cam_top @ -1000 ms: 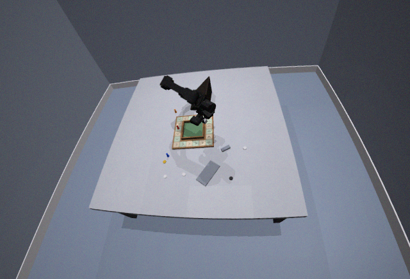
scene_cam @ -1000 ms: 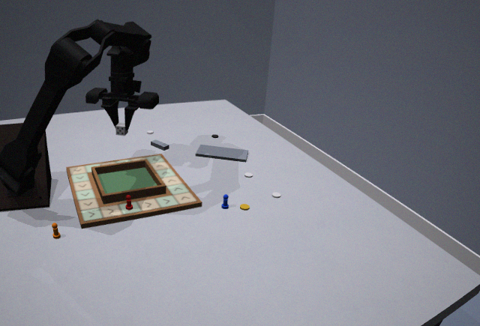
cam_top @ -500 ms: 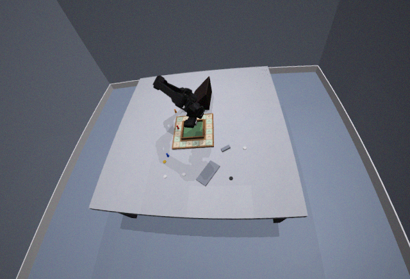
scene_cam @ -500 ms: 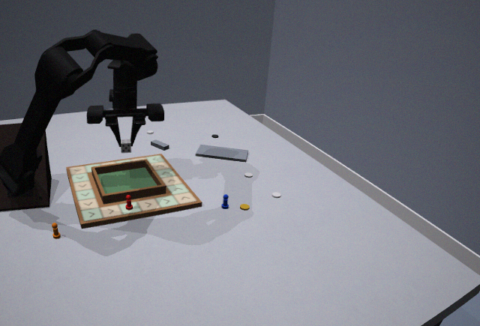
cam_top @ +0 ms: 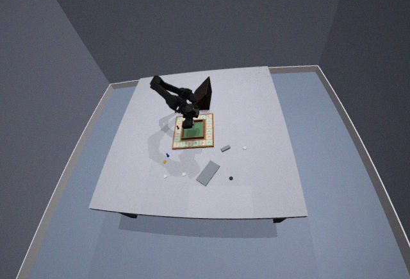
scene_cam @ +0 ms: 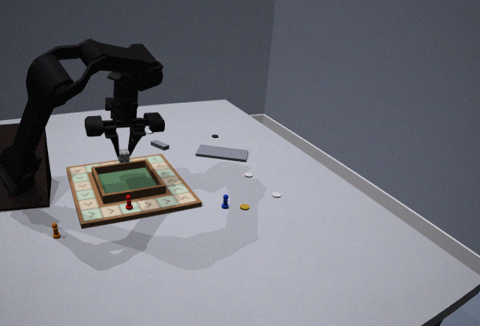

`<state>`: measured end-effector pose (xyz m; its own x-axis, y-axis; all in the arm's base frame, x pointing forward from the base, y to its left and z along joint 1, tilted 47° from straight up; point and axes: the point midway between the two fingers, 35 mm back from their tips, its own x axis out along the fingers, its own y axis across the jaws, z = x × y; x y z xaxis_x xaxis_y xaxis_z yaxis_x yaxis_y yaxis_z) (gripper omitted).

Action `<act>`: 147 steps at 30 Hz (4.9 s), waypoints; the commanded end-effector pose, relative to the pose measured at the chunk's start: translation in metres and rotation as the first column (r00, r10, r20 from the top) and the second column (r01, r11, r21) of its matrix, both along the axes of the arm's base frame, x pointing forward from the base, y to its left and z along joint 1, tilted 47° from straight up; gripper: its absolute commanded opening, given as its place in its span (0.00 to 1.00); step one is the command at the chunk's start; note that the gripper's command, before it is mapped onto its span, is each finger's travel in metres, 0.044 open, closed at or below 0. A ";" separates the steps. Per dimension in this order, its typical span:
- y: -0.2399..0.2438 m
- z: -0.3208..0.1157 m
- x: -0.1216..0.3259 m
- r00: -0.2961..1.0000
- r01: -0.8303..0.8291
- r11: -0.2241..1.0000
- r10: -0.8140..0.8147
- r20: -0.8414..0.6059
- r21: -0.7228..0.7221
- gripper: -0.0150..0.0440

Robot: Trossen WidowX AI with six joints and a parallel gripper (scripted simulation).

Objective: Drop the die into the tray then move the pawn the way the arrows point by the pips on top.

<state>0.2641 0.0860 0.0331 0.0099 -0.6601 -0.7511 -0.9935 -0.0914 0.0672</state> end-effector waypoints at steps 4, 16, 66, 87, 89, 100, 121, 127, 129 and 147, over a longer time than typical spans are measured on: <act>-0.005 -0.004 -0.005 0.997 0.059 0.976 -0.046 -0.065 0.210 0.25; -0.006 -0.008 -0.006 0.996 0.070 0.816 -0.022 -0.091 0.573 0.25; 0.013 0.050 0.003 0.998 0.035 0.727 0.005 -0.056 0.686 0.74; 0.014 0.017 -0.004 1.000 -0.027 1.000 0.027 -0.002 -0.001 1.00; 0.013 0.017 -0.004 1.000 -0.013 1.000 0.013 0.011 -0.001 0.96; -0.045 0.053 0.003 0.388 0.660 0.687 -0.659 0.644 0.305 0.59; -0.090 0.080 -0.004 -0.439 0.632 0.273 -0.645 0.625 0.726 0.59; -0.090 0.080 -0.004 -0.439 0.632 0.273 -0.645 0.625 0.726 0.59; -0.090 0.079 -0.003 -0.439 0.632 0.273 -0.645 0.625 0.726 0.59; -0.113 0.057 0.000 -0.440 0.631 0.273 -0.646 0.624 0.726 0.59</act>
